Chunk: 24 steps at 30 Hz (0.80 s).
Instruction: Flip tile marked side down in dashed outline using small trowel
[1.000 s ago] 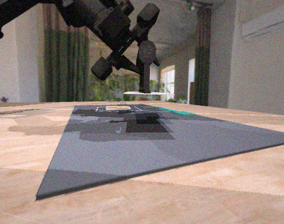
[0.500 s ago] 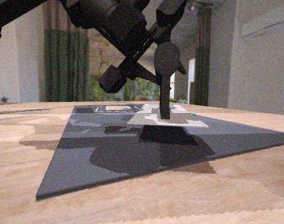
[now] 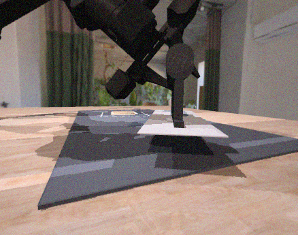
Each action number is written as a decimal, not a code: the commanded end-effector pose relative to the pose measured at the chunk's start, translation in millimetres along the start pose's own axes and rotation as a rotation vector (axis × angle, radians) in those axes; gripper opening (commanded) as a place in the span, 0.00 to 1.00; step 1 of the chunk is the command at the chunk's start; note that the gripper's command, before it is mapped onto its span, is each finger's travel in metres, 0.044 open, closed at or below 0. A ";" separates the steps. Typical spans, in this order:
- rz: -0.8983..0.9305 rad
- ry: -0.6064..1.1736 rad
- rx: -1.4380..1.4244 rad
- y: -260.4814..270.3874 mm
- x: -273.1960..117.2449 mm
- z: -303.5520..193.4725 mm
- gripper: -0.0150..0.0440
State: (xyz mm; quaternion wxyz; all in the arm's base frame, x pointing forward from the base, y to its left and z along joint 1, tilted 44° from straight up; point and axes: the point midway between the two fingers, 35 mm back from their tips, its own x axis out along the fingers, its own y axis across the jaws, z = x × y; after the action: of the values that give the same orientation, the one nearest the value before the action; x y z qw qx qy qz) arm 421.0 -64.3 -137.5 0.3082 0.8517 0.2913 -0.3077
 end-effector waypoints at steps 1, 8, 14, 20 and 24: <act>0.014 -0.005 -0.001 0.7 3.9 1.3 0.25; 0.014 -0.005 -0.001 -8.0 11.6 1.3 0.25; 0.014 -0.005 0.000 -15.5 17.8 1.3 0.25; 0.014 -0.004 0.000 -22.3 23.0 1.3 0.25; 0.014 -0.004 0.000 -22.5 23.2 1.3 0.39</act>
State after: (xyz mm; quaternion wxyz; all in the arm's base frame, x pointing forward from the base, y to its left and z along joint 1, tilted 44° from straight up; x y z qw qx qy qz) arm 419.6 -41.6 -161.1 0.3097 0.8518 0.2911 -0.3063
